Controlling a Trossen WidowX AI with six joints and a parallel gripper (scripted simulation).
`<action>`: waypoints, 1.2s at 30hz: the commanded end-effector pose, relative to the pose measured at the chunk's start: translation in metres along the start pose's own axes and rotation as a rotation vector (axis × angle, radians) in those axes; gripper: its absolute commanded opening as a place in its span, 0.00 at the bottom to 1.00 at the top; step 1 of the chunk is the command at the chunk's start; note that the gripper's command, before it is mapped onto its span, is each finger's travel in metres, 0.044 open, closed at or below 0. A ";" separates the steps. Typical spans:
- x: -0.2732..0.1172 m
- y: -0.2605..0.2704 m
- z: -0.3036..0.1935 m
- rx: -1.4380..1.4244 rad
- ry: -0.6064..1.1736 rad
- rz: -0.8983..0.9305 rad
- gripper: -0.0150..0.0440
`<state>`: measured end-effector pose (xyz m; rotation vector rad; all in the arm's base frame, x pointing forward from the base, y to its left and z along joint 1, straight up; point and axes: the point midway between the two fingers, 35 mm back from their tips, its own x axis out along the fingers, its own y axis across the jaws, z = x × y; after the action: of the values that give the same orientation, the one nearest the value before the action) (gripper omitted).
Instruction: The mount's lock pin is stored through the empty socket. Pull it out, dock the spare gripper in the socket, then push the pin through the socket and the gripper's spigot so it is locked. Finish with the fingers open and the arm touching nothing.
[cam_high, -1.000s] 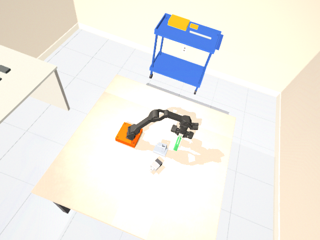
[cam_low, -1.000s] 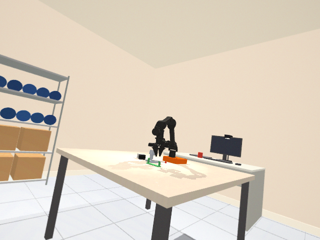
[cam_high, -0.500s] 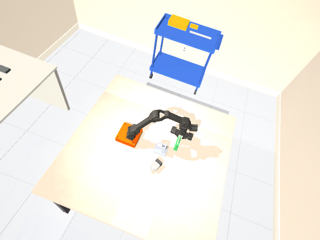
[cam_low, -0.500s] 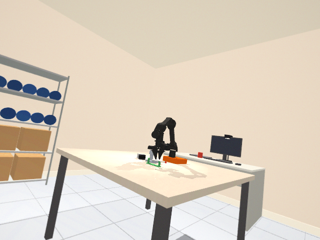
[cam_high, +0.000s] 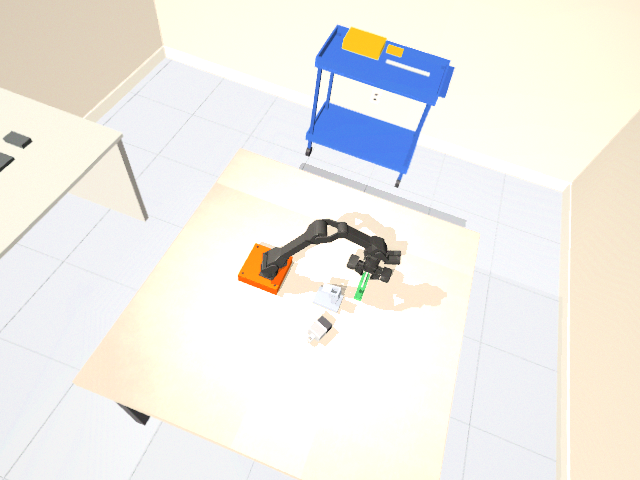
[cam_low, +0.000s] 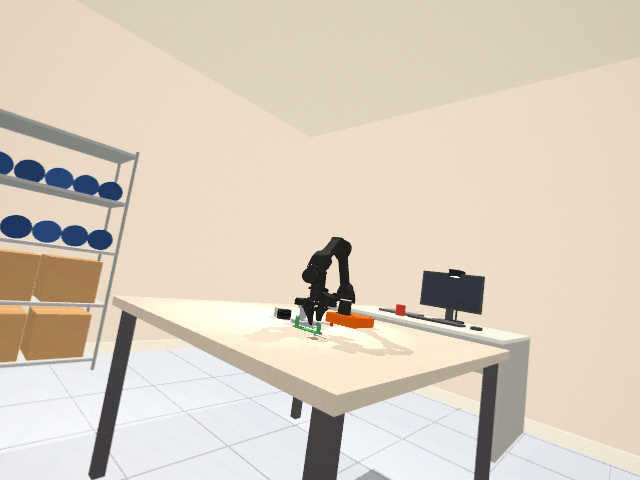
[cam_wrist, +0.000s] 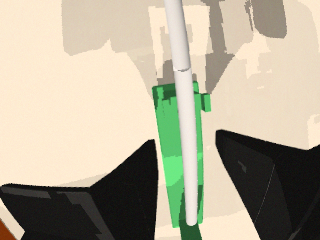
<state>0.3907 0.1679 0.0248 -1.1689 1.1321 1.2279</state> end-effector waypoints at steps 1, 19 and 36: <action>0.006 0.001 -0.001 -0.005 0.004 0.000 0.56; 0.008 0.001 -0.001 -0.005 0.004 0.000 0.25; -0.017 0.006 -0.001 0.001 0.010 0.024 0.25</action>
<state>0.3837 0.1652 0.0341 -1.1638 1.1626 1.2438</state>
